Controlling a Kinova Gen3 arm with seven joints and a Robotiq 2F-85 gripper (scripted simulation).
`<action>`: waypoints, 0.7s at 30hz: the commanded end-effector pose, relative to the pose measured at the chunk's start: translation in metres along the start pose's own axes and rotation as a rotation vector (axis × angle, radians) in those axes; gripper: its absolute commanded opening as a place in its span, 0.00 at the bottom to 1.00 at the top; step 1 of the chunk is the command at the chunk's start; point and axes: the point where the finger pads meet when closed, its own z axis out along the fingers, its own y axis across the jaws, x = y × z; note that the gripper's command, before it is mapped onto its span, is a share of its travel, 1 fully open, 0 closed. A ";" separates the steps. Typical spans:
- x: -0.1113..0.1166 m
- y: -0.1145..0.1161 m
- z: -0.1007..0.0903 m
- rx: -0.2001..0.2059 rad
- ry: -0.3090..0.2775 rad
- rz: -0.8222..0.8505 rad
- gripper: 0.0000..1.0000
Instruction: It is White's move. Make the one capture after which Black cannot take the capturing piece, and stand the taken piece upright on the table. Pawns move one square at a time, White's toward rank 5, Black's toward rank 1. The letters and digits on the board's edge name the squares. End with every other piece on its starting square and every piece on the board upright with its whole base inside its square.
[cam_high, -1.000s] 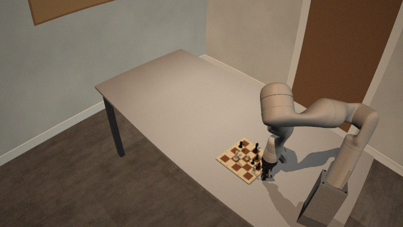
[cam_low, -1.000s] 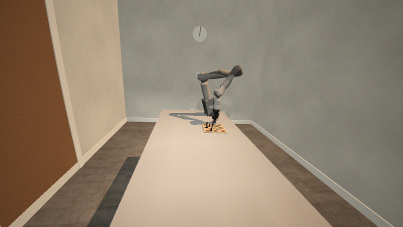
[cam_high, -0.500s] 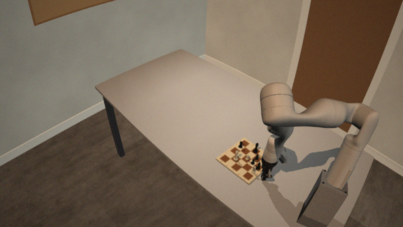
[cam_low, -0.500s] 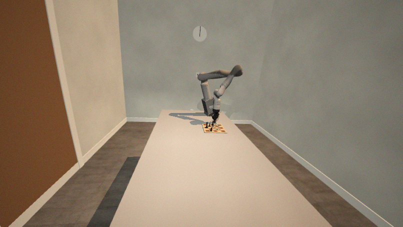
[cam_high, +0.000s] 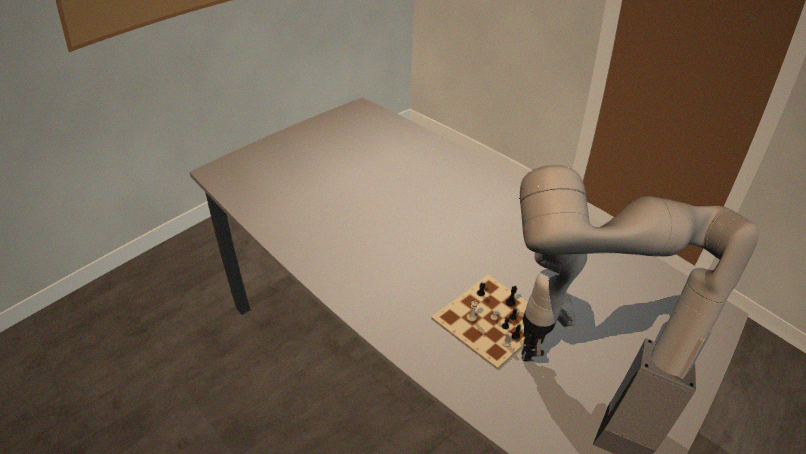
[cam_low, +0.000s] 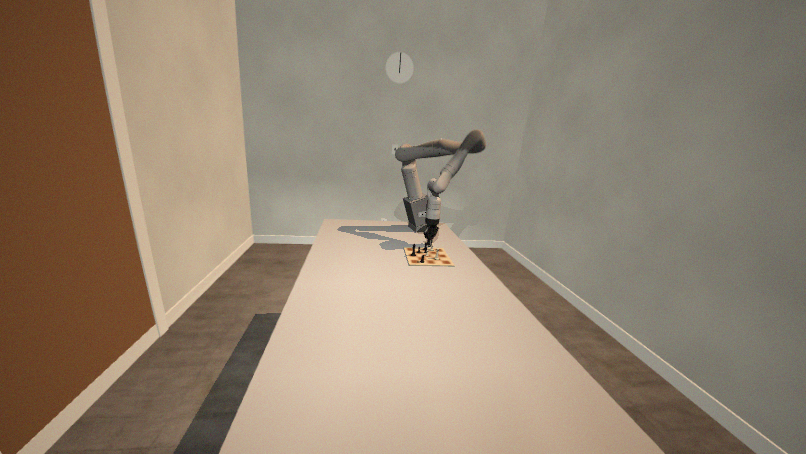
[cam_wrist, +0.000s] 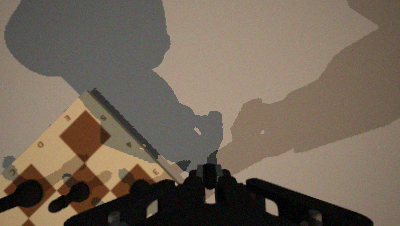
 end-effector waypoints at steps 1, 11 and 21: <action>0.000 0.000 0.000 0.000 0.000 0.000 0.00; 0.000 0.000 0.002 0.000 0.000 0.000 0.00; 0.000 0.000 0.003 0.000 0.000 0.000 0.00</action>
